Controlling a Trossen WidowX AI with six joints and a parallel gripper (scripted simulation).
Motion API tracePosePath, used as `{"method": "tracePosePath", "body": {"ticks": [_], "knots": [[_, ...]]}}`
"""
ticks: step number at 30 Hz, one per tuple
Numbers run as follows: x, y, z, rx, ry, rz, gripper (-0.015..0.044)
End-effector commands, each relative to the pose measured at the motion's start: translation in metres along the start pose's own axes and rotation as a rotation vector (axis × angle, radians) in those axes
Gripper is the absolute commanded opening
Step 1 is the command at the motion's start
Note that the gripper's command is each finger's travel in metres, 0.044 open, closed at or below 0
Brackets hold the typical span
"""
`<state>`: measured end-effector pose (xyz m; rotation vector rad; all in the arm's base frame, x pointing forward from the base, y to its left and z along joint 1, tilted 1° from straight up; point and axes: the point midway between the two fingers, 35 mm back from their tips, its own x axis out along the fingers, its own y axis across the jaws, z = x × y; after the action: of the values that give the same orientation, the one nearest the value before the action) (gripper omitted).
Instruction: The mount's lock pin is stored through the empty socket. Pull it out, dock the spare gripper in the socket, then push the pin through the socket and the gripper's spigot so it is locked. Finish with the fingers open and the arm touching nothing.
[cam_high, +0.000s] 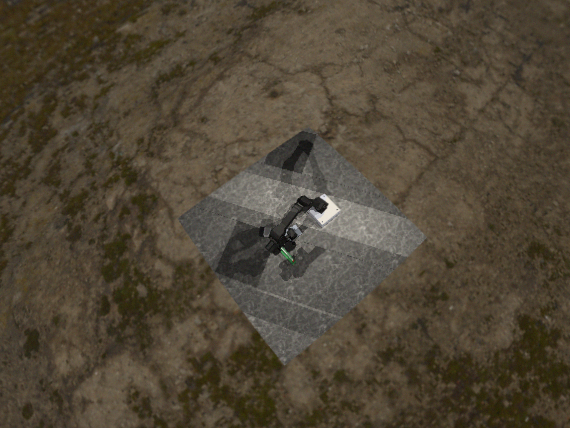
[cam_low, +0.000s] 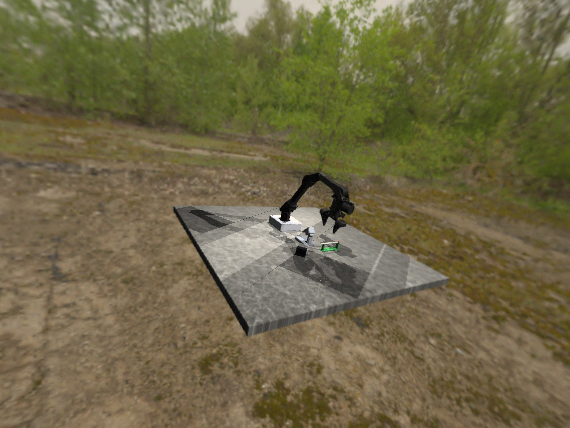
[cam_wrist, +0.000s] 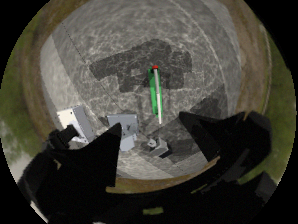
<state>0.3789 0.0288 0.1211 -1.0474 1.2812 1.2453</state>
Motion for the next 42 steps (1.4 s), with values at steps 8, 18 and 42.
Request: {"method": "tracePosePath", "body": {"ticks": [8, 18, 42], "knots": [[-0.031, 0.001, -0.004, 0.077, -0.003, -0.028, 0.044], [-0.026, -0.021, -0.098, 1.265, -0.043, -0.102, 0.044], [-0.02, -0.018, -0.2, 2.41, -0.147, -0.161, 0.044]]}}
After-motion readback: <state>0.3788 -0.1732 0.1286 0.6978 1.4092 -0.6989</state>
